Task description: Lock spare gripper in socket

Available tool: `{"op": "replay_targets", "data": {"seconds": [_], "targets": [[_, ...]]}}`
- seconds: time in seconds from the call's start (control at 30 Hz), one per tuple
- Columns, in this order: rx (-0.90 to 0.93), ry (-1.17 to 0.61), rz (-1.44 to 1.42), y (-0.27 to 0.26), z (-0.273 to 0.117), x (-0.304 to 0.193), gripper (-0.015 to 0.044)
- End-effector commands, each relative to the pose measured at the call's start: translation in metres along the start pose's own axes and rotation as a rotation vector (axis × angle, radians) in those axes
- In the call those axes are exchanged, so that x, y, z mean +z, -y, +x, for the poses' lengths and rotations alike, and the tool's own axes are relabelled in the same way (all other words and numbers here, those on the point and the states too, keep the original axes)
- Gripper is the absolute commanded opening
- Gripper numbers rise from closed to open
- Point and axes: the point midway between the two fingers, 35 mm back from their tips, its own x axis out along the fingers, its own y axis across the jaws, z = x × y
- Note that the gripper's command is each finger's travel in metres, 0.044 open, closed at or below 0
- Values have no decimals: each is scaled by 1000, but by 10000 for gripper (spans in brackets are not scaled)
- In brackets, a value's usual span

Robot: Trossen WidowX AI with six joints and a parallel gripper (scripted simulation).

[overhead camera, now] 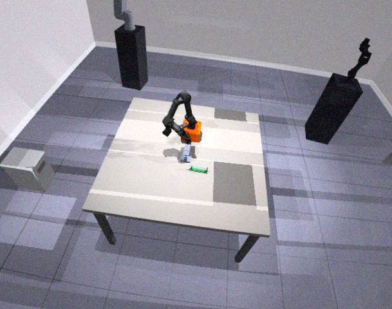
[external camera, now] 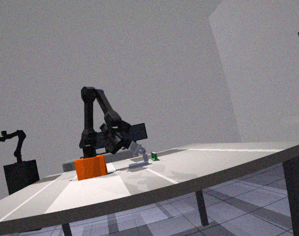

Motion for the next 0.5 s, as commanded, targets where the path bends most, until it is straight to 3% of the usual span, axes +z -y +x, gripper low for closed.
{"op": "replay_targets", "data": {"seconds": [0.0,0.47], "targets": [[1,0,0,0,-4,7,440],[-5,-4,7,1,-21,30,440]]}}
